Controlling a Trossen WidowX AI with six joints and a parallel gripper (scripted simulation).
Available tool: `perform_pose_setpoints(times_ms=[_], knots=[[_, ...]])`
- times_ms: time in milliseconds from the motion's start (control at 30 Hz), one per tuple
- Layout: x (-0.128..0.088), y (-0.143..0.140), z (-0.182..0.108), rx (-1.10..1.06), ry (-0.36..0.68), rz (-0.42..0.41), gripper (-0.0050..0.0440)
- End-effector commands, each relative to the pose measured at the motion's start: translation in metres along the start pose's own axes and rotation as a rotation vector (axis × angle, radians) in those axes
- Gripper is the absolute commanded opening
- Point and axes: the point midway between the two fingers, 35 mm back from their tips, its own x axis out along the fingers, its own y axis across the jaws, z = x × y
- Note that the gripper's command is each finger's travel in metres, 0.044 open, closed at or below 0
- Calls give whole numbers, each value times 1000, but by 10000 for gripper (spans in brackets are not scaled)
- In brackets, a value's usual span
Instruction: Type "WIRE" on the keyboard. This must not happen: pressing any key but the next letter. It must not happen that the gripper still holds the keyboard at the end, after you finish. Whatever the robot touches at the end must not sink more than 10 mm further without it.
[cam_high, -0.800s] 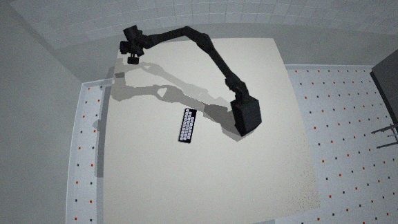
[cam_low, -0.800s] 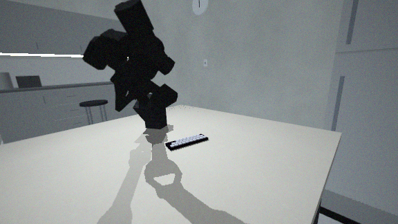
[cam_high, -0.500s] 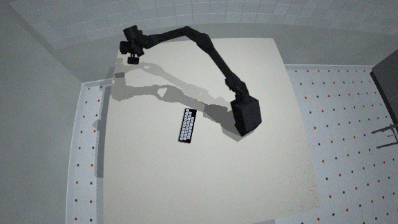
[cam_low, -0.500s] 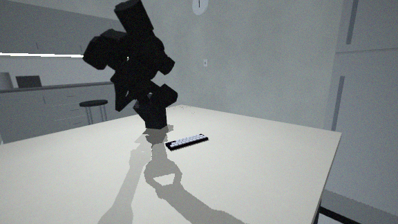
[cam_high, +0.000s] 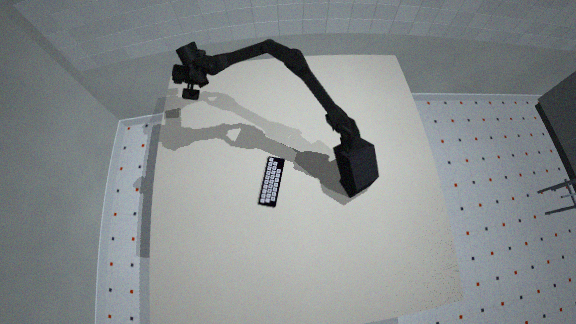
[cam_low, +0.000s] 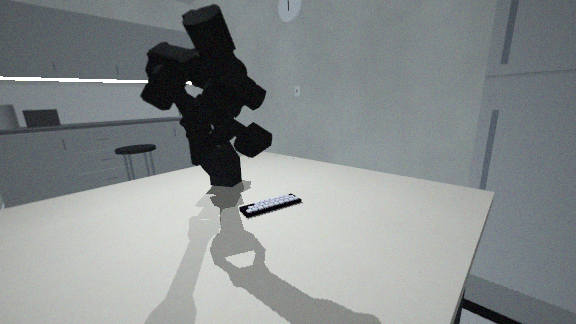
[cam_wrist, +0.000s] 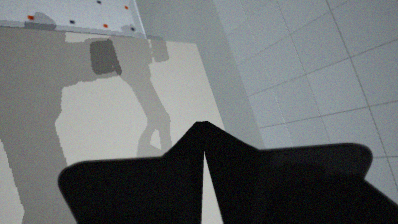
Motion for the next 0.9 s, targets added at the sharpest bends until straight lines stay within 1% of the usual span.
perform_pose_setpoints(times_ms=[0, 233, 300, 333, 567, 800, 867], knots=[[-1, 44, -6, -12, 6, 69, 0], [-10, 90, -13, 15, 10, 151, 0], [-10, 90, -13, 15, 10, 151, 0], [-15, 109, -17, 25, 15, 185, 0], [-28, 151, -28, 49, 32, 260, 0], [-45, 196, -44, 73, 62, 341, 0], [-45, 196, -44, 73, 62, 341, 0]])
